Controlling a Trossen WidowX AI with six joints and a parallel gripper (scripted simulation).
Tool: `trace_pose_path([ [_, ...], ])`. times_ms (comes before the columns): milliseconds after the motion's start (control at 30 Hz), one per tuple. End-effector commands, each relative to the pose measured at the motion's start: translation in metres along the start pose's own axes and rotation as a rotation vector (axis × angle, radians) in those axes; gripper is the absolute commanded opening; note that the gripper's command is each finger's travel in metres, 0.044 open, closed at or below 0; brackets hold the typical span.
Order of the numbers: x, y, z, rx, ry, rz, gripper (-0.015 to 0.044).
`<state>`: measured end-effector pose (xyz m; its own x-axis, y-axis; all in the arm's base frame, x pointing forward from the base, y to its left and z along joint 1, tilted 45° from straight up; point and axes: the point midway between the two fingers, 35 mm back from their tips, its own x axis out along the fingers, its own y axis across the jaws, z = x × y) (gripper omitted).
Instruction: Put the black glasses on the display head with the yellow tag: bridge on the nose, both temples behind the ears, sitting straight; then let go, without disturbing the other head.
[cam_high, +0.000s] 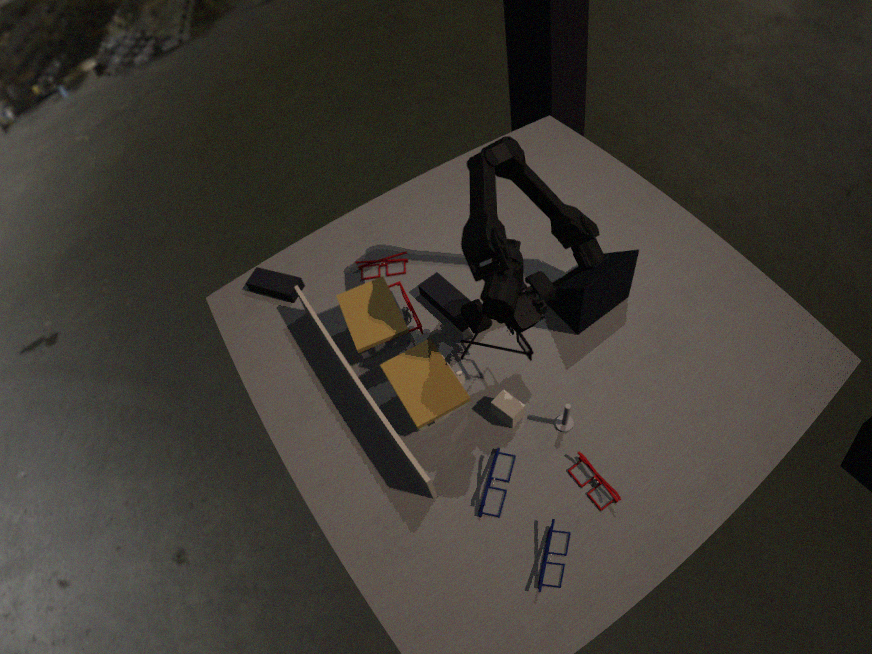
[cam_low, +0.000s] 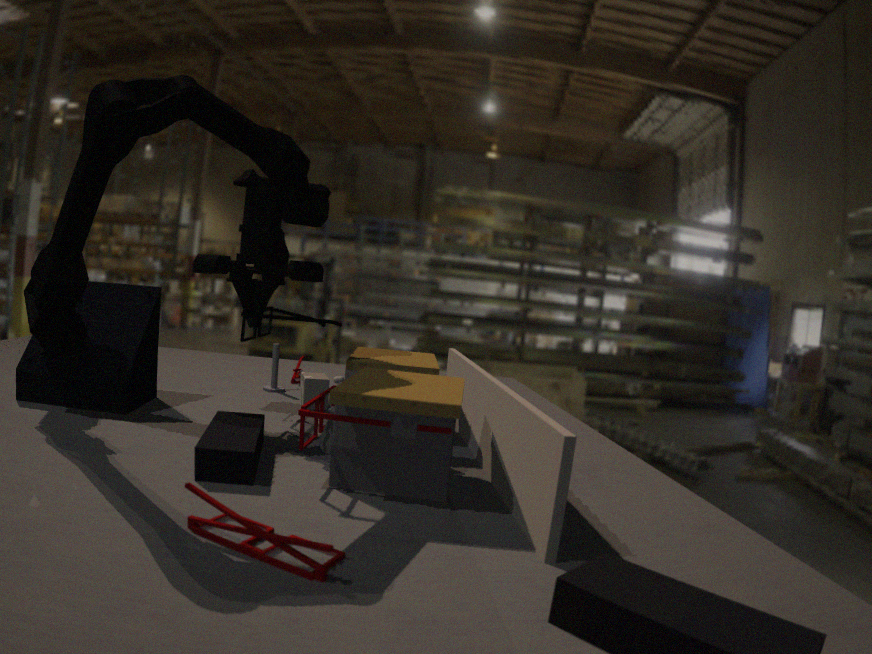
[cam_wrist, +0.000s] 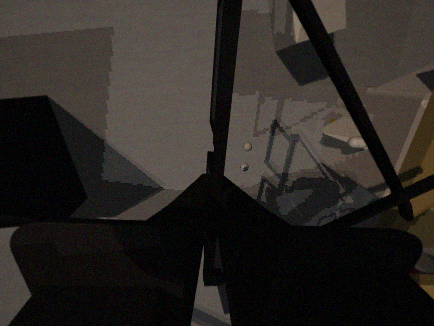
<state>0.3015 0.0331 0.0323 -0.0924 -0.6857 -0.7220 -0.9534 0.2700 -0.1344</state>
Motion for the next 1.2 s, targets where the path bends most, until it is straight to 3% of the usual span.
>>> trace_pose_path([
  [0, -0.002, 0.004, 0.029, -0.118, -0.008, 0.003, 0.0000],
  [833, 0.009, 0.062, 0.166, -0.688, 0.000, 0.005, 0.0000],
  [1167, 0.013, 0.064, 0.170, -0.703, 0.001, 0.005, 0.0000],
])
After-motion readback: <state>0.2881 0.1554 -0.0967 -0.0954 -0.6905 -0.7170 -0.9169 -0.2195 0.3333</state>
